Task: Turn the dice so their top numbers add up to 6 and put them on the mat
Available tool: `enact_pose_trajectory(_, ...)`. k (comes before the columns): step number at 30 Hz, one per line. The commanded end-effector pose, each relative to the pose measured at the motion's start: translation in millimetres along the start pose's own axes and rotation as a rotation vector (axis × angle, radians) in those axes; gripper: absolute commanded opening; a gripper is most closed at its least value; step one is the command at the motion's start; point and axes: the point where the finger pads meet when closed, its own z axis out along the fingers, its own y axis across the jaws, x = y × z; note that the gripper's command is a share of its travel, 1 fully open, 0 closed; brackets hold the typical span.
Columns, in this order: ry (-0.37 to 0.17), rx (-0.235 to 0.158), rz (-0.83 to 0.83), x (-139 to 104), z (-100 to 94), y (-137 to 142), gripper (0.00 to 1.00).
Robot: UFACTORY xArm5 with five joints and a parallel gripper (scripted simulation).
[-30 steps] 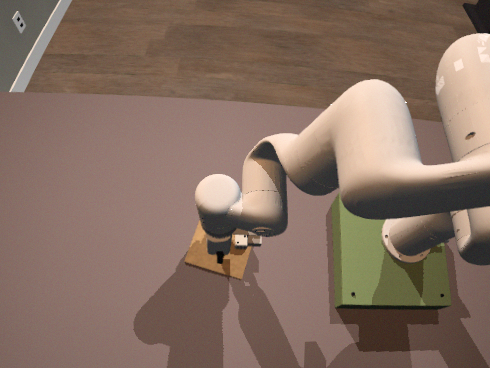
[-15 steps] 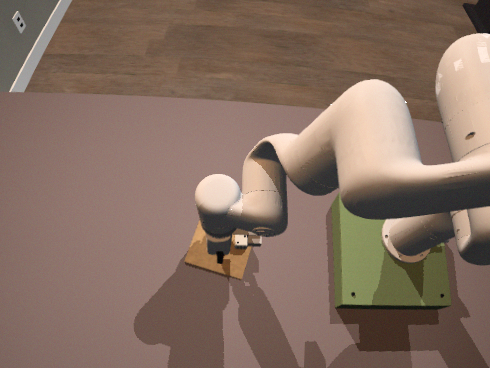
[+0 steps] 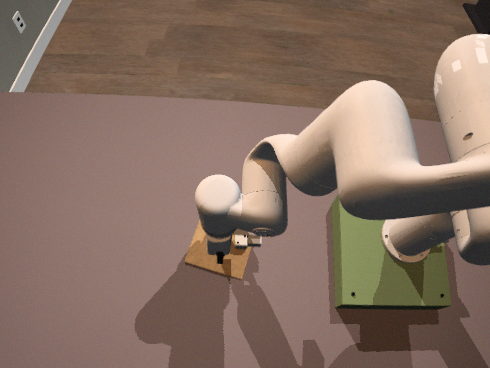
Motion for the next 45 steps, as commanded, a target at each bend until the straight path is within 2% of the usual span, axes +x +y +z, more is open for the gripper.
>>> enact_pose_trajectory(1,-0.003,0.000,0.000,-1.4,0.5,0.1,0.27)
enact_pose_trajectory(44,-0.003,0.000,0.000,-1.4,1.1,0.1,0.27)
enact_pose_trajectory(45,-0.003,0.000,0.000,-1.4,1.1,0.1,0.31)
